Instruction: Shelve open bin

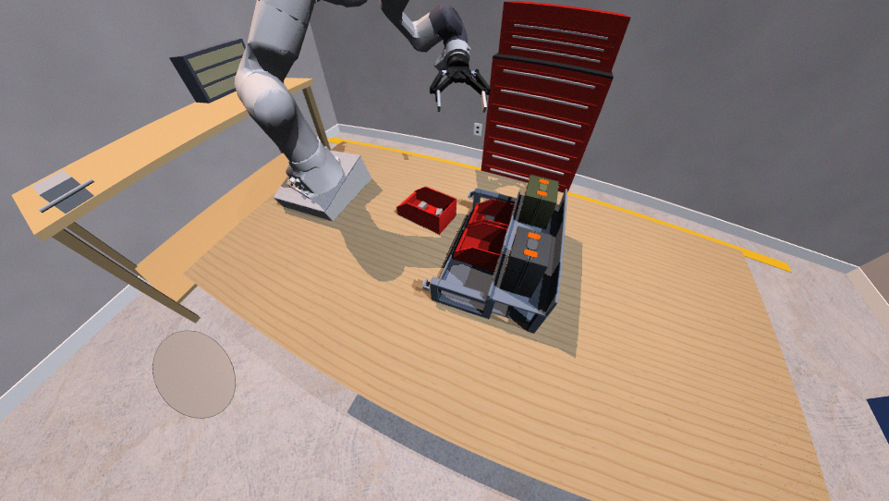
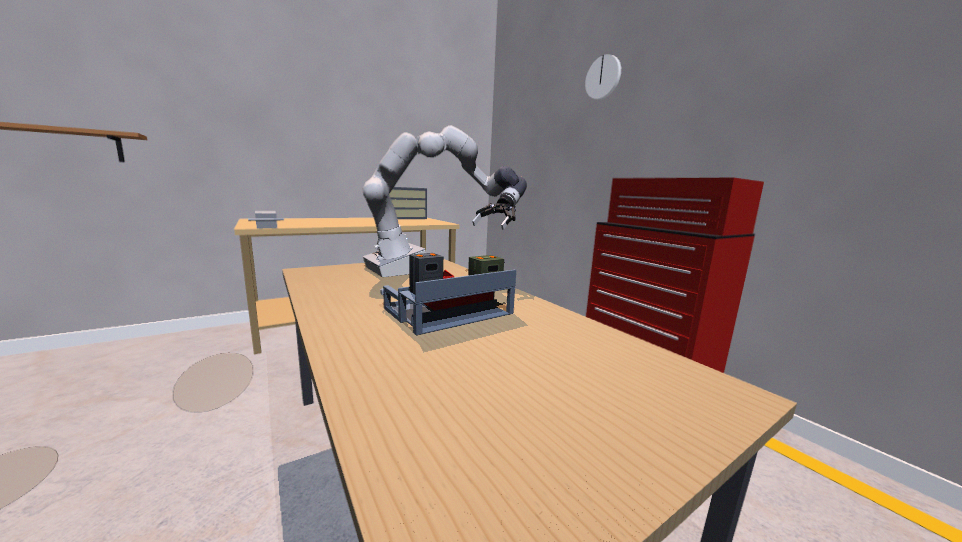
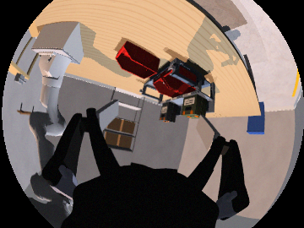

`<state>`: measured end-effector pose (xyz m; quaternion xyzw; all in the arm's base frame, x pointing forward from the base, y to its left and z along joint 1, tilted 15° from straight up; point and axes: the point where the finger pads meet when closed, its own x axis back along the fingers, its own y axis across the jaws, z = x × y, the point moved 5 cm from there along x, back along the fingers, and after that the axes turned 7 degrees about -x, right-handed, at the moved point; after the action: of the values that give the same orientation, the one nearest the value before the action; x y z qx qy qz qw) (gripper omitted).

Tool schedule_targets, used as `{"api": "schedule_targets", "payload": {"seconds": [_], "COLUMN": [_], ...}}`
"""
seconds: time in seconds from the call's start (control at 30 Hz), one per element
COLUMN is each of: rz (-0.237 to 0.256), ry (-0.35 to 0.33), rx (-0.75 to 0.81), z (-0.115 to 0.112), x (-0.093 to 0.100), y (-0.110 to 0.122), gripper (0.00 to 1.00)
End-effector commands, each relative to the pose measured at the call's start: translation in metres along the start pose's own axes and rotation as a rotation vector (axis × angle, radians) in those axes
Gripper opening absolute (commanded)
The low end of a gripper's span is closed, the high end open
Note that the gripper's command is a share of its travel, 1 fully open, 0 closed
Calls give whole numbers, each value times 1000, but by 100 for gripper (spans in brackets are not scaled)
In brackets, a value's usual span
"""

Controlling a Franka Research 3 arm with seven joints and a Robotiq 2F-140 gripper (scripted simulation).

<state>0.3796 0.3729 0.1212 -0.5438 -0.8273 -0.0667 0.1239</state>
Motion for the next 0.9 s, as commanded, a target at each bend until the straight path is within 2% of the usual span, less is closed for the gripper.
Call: {"api": "schedule_targets", "payload": {"seconds": [0.0,0.5,0.87], "rz": [0,14,77], "ry": [0,33,133], "rx": [0,-67,-284], "z": [0,-4,-15], "x": [0,-11,-47], "y": [0,2,4], "gripper": [100,100,100]}}
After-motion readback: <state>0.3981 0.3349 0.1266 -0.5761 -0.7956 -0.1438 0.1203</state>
